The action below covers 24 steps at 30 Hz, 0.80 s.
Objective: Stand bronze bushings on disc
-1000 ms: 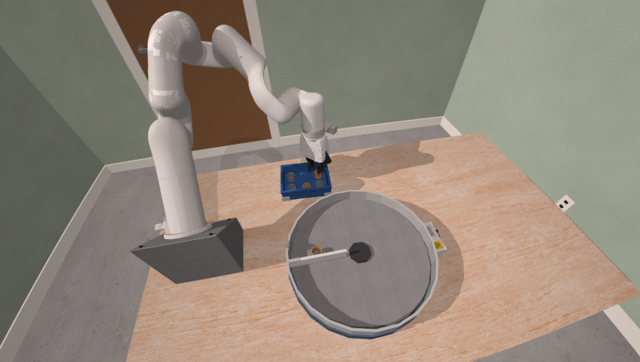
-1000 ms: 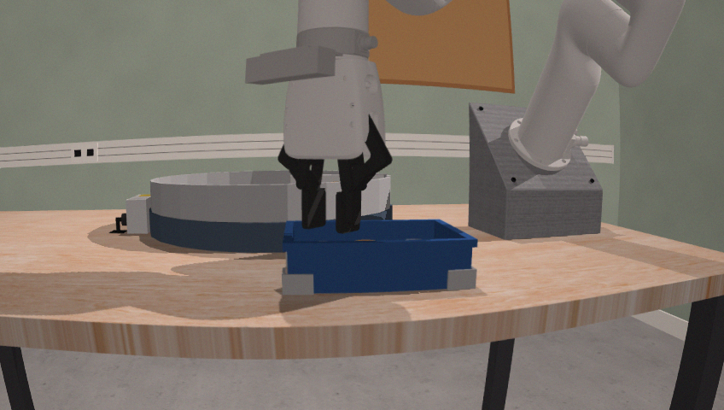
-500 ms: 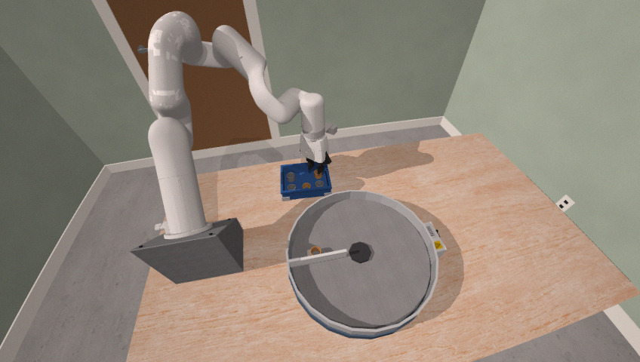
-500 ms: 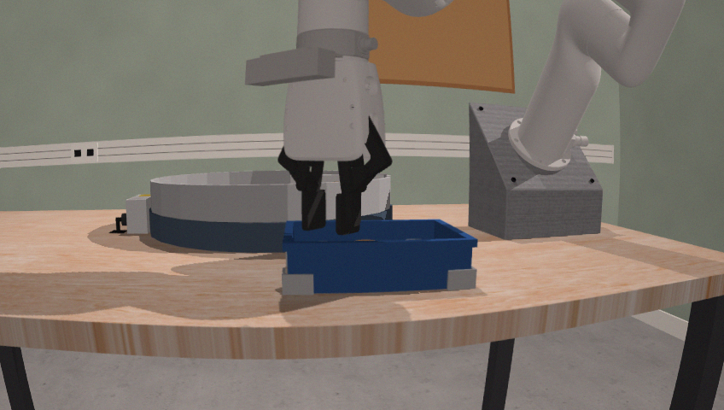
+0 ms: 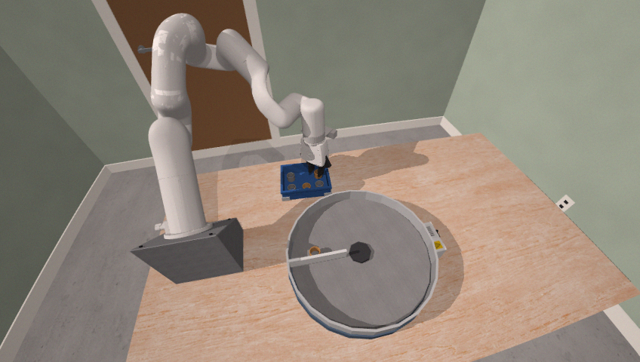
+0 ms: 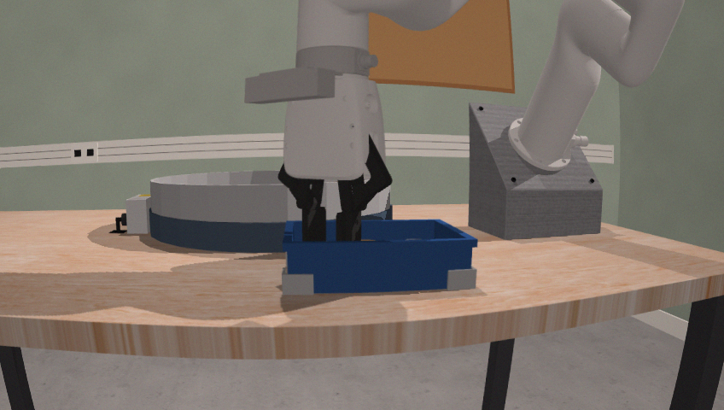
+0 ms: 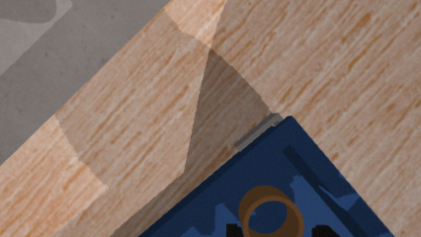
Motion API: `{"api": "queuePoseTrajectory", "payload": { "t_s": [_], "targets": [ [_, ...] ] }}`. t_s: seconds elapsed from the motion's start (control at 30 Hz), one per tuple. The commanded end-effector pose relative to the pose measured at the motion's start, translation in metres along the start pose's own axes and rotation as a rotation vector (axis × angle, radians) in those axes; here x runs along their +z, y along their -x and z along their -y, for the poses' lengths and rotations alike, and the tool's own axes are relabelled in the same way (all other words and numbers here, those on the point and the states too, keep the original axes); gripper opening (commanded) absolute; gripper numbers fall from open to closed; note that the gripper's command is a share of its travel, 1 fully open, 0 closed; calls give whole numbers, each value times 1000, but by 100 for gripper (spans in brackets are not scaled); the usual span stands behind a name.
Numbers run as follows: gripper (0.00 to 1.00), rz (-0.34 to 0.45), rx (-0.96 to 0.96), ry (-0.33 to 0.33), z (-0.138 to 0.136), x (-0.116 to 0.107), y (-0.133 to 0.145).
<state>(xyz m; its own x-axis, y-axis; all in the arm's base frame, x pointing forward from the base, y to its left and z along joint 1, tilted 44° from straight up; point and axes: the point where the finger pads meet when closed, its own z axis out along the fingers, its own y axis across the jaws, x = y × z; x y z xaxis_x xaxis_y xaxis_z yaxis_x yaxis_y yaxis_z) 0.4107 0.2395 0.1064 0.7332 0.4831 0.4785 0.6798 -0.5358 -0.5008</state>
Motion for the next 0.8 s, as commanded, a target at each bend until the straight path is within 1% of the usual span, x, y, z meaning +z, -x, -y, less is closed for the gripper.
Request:
{"api": "queuePoseTrajectory", "payload": {
  "t_s": [0.0, 0.5, 0.77],
  "targets": [
    [41, -3, -1, 2, 0, -1, -1],
    [41, -3, -1, 2, 0, 0, -1],
    [41, -3, -1, 2, 0, 11, -1]
  ]
}}
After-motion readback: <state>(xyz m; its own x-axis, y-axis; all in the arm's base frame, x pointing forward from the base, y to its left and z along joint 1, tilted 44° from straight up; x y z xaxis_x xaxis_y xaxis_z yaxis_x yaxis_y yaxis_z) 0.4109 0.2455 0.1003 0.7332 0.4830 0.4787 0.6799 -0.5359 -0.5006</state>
